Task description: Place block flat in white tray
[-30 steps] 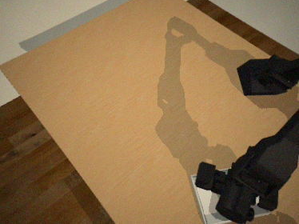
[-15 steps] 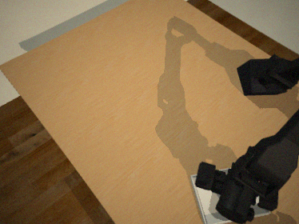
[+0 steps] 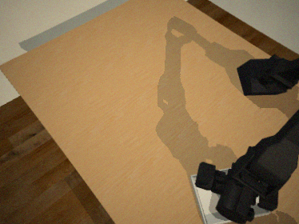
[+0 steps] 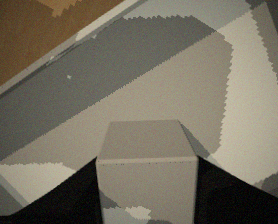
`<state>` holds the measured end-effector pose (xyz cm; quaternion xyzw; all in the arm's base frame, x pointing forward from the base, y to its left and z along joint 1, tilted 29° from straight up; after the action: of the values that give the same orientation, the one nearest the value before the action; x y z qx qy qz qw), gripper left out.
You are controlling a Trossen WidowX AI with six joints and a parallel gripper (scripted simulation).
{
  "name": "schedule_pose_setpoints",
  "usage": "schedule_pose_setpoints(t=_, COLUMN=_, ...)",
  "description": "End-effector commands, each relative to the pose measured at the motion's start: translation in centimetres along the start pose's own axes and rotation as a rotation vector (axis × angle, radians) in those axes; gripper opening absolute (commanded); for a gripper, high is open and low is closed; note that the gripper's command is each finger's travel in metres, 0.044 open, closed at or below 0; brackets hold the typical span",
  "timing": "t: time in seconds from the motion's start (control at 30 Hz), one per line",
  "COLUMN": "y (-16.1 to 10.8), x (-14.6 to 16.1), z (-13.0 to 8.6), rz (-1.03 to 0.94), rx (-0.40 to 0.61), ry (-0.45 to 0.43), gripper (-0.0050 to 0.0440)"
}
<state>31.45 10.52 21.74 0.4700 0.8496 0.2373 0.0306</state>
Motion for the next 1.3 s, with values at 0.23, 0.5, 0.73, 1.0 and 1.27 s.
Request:
schedule_pose_setpoints(t=0.23, y=0.28, x=0.15, z=-0.74, rz=-0.006, rx=-0.026, ry=-0.009, gripper=0.0)
schedule_pose_setpoints(t=0.5, y=0.28, x=0.15, z=-0.74, rz=-0.006, rx=-0.026, ry=-0.009, gripper=0.0)
schedule_pose_setpoints(t=0.73, y=0.28, x=0.15, z=-0.74, rz=-0.006, rx=-0.026, ry=-0.009, gripper=0.0)
schedule_pose_setpoints(t=1.0, y=0.28, x=0.15, z=-0.74, rz=-0.006, rx=-0.026, ry=-0.009, gripper=0.0)
schedule_pose_setpoints(t=1.27, y=0.28, x=0.15, z=-0.74, rz=-0.006, rx=-0.026, ry=-0.009, gripper=0.0255)
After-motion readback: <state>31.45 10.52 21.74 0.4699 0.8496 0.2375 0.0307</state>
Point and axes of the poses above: the point midway between the two fingers, 35 mm back from their tips, its own z axis out along the fingers, its own x axis across the jaws, y = z × x, the point moved 10 cm from there along -z, back along the fingers
